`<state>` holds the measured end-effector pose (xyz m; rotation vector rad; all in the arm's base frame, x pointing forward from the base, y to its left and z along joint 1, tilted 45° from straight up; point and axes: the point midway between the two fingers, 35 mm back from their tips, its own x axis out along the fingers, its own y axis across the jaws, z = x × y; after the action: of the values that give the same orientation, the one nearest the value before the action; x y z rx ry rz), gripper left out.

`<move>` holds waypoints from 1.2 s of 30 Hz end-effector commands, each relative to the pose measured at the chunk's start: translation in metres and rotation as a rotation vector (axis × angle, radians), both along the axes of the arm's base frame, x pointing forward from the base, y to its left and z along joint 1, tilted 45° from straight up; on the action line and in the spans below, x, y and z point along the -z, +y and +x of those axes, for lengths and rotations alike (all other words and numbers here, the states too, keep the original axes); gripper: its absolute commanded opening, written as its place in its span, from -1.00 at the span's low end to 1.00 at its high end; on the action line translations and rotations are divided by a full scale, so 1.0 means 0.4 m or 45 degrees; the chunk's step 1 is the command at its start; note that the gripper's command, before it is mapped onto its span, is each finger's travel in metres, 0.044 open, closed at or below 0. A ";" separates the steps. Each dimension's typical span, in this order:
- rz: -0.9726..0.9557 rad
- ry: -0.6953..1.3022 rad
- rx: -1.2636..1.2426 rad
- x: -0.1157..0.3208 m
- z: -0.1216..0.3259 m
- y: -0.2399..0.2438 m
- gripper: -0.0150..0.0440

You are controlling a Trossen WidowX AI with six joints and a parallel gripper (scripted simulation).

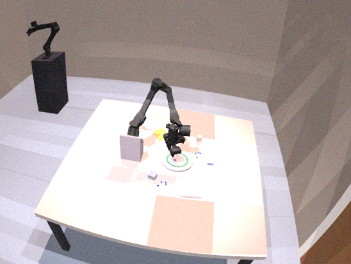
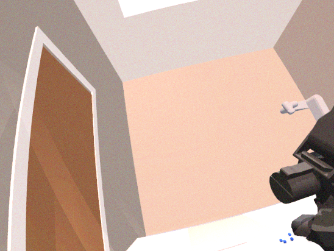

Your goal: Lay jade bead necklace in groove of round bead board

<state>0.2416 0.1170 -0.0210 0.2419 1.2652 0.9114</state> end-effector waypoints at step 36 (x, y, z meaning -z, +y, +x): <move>-0.007 0.009 0.001 -0.036 0.004 -0.043 1.00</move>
<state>0.2376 0.1100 -0.0166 0.2501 1.2874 0.9112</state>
